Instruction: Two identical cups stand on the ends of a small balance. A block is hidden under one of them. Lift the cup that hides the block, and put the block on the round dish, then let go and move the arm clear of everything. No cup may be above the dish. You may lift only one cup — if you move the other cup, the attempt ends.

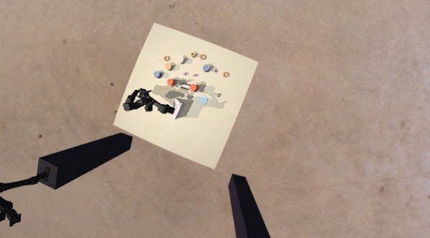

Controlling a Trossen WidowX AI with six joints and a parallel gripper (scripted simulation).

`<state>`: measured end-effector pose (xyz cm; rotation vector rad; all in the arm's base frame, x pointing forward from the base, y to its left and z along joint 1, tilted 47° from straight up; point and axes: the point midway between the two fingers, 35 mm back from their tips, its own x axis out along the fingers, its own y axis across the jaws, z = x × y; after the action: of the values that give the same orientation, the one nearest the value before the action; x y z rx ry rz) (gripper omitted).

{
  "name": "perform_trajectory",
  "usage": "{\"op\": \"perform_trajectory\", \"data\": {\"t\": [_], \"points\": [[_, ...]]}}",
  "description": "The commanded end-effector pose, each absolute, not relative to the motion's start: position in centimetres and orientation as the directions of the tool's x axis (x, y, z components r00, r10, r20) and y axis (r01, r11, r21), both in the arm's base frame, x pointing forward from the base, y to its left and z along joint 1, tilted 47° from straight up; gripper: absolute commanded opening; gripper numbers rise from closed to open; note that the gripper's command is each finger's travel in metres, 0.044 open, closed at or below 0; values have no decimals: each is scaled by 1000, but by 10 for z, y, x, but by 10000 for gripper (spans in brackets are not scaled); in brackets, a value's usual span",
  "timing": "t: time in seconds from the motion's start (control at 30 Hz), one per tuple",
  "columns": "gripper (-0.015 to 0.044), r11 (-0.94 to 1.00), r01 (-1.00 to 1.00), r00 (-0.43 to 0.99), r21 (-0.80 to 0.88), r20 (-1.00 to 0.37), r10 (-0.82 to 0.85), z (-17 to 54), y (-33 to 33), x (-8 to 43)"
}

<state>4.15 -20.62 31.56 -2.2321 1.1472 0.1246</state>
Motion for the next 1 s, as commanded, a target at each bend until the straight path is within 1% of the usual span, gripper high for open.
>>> {"op": "perform_trajectory", "data": {"t": [0.0,0.03,0.23,0.47,0.7,0.97], "points": [[426,-435,-763,620,-478,-349,-703,315,-206,42],[440,-446,-764,623,-466,-352,-698,314,-207,42],[440,-573,-751,660,-328,-387,-643,299,-214,46],[440,-710,-687,696,-155,-421,-582,283,-220,51],[440,-820,-573,728,17,-450,-518,267,-224,55],[440,-898,-391,761,203,-478,-439,249,-226,62]]}}
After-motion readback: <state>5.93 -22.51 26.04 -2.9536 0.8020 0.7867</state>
